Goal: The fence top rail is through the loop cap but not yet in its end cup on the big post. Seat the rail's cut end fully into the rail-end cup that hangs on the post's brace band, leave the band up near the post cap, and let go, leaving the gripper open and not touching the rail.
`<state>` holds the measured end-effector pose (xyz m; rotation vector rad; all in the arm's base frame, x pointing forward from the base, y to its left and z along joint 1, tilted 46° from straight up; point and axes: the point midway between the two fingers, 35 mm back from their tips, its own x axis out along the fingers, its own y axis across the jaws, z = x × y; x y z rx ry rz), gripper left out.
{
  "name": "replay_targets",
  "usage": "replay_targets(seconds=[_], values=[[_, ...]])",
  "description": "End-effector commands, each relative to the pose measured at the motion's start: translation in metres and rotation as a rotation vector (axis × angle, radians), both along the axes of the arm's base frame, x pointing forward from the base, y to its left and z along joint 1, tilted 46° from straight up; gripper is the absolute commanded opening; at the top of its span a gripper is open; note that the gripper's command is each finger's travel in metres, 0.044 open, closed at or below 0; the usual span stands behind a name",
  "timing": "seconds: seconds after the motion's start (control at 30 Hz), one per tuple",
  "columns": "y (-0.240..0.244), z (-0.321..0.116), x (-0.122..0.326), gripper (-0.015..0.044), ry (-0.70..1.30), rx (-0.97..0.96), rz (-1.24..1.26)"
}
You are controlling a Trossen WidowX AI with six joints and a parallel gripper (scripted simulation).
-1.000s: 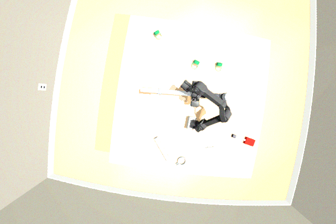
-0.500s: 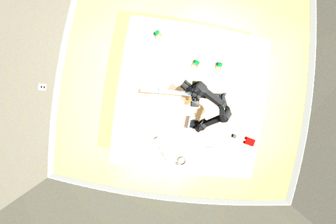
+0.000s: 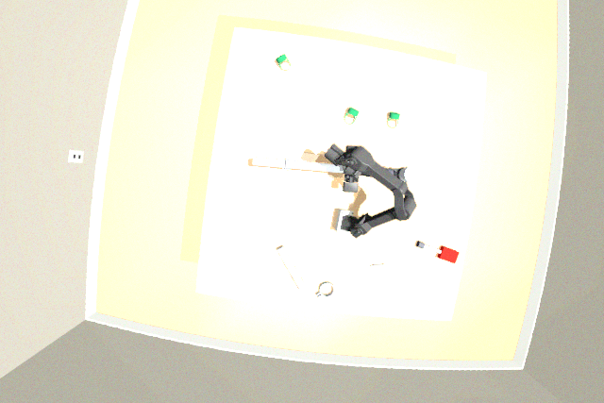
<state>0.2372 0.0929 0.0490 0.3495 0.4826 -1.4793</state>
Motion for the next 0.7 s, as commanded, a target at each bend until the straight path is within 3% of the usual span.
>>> replay_targets(seconds=[0.0, 0.67], values=[[-0.0001, 0.0026, 0.0001, 0.0, -0.004, -0.008, 0.003], [-0.002, 0.0022, 0.0006, 0.0, 0.0, -0.001, 0.0]])
